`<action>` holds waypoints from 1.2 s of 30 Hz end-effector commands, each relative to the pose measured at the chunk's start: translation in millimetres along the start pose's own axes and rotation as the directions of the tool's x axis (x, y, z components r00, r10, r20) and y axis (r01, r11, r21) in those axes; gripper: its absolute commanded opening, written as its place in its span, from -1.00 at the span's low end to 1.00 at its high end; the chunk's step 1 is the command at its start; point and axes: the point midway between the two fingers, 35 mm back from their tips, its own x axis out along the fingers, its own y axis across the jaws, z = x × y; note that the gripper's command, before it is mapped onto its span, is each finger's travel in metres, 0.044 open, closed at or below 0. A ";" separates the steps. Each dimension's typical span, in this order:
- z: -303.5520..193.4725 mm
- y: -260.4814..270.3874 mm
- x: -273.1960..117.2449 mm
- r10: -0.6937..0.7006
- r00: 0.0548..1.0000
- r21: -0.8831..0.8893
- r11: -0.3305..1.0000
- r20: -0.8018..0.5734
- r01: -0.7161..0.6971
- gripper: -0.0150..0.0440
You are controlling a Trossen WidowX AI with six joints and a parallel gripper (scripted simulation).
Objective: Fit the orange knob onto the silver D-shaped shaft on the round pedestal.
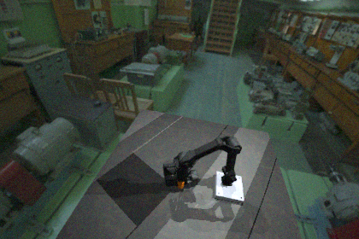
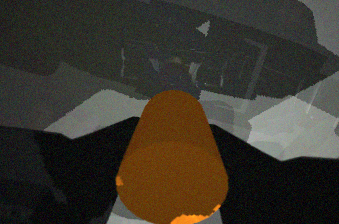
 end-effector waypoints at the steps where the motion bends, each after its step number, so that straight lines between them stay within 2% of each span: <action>1: 0.4 1.8 -15.5 0.006 1.000 0.004 1.000 0.003 -0.006 -0.49; 20: -0.5 1.4 -74.5 0.006 1.000 0.004 1.000 0.003 -0.007 -0.49; 36: 35.6 3.6 -66.4 0.008 1.000 0.002 1.000 0.006 -0.008 -0.49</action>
